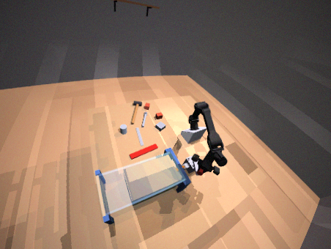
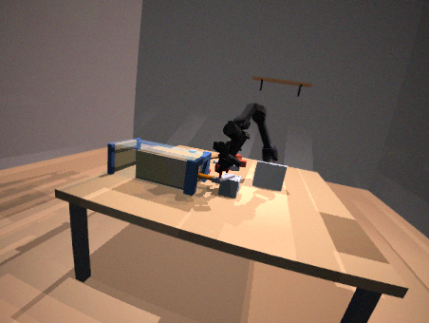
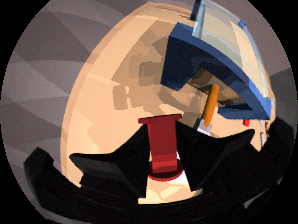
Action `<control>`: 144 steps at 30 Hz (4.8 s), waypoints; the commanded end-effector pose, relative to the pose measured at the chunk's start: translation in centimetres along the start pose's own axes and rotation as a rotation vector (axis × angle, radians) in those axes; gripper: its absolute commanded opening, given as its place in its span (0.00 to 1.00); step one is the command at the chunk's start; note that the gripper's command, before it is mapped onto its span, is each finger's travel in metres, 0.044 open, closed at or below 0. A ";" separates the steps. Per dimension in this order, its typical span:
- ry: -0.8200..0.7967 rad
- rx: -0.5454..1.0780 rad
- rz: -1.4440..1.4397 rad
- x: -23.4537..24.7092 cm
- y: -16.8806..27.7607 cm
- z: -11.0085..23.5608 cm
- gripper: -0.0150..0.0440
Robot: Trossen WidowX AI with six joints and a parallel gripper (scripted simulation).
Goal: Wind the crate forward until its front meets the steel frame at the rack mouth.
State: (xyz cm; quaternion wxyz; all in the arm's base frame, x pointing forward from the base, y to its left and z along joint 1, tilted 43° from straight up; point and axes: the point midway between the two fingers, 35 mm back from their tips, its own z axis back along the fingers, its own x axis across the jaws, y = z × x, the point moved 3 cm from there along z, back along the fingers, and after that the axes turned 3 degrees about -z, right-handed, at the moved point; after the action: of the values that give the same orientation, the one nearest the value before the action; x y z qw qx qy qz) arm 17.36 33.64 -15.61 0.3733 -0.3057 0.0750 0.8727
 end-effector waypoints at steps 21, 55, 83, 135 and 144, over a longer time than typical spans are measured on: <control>-0.030 0.023 0.046 3.2 4.2 2.1 0.25; -0.032 0.027 0.048 3.8 8.7 4.3 0.25; -0.032 0.030 0.050 2.4 12.2 5.9 0.25; -0.026 0.034 0.054 -5.2 16.2 8.0 0.25; -0.043 0.032 0.036 -5.3 15.9 7.9 0.25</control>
State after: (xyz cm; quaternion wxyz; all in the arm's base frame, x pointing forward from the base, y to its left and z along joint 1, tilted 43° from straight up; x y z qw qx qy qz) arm 5.40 21.95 -7.63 0.3642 -0.2797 0.0865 0.8841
